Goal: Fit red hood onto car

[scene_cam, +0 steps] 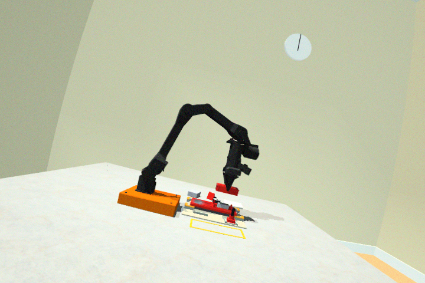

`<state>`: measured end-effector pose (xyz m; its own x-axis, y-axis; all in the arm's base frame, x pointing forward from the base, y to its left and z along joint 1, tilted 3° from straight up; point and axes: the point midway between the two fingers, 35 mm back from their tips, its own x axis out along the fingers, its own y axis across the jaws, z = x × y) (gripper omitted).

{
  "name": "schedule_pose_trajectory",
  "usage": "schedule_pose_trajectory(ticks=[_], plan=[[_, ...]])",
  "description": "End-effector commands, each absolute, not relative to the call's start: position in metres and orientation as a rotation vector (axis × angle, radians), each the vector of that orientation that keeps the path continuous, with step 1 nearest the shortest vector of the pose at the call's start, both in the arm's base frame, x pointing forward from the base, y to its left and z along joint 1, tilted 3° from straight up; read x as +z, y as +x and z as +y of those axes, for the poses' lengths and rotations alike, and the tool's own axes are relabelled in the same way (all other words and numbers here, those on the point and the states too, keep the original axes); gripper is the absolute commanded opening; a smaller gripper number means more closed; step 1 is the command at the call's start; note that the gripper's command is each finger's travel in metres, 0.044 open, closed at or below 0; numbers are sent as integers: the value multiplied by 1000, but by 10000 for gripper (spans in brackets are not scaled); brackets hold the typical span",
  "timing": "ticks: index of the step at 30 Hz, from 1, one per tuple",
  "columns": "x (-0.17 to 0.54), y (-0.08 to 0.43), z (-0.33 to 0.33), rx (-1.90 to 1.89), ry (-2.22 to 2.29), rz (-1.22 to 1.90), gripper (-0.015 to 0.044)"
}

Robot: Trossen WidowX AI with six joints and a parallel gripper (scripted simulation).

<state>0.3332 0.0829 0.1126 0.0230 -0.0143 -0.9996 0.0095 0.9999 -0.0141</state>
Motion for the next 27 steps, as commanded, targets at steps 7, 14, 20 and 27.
schedule_pose_trajectory(ticks=[7,14,20,27], plan=[[106,334,89,-24,-7,1541,0],[73,335,90,-24,-7,1541,0],[64,335,90,-24,-7,1541,0],[64,335,90,-24,-7,1541,0]])
